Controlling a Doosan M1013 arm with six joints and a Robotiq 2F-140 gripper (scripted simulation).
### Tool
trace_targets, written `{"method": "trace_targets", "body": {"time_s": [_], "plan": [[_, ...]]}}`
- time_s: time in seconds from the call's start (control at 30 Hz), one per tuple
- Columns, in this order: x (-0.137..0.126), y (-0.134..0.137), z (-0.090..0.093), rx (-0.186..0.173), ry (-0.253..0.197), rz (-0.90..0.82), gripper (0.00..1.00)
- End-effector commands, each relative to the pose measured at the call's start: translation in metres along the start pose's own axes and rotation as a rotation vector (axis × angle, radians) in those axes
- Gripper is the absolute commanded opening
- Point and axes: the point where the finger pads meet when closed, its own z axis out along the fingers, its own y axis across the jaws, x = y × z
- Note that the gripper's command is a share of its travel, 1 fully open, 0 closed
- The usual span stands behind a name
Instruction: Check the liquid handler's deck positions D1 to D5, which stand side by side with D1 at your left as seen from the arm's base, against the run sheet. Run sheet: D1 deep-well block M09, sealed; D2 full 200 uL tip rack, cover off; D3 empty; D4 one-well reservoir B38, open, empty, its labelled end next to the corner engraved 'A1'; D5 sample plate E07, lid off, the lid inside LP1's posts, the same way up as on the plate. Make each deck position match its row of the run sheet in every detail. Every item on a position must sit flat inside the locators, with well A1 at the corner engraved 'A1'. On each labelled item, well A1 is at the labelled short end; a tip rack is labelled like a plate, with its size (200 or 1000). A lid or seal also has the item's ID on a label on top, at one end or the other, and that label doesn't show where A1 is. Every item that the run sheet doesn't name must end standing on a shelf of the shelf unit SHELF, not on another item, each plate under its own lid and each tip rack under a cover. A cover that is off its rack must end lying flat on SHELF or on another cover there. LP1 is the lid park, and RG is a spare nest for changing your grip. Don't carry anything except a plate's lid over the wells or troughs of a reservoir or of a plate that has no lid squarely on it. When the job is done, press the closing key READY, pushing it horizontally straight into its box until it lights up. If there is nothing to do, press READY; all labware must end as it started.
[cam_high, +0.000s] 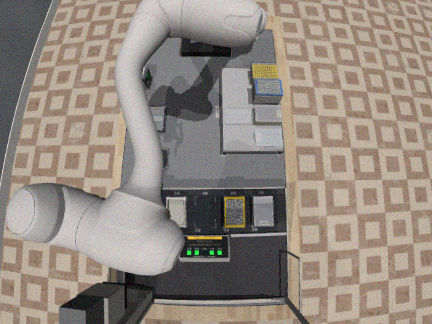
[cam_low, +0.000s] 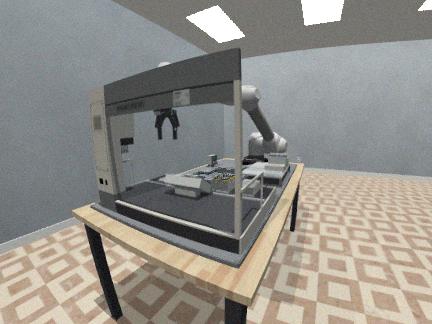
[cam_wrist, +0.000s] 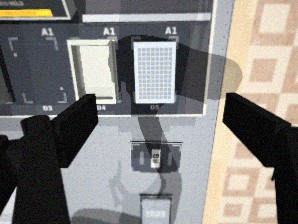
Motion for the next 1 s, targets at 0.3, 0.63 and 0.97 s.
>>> {"method": "trace_targets", "body": {"time_s": [0.3,0.63,0.97], "plan": [[0.000,0.001,0.003,-0.002,-0.006,-0.004,0.79],[0.000,0.001,0.031,-0.004,0.000,-0.003,0.79],[0.000,0.002,0.057,-0.004,0.000,-0.002,0.79]]}}
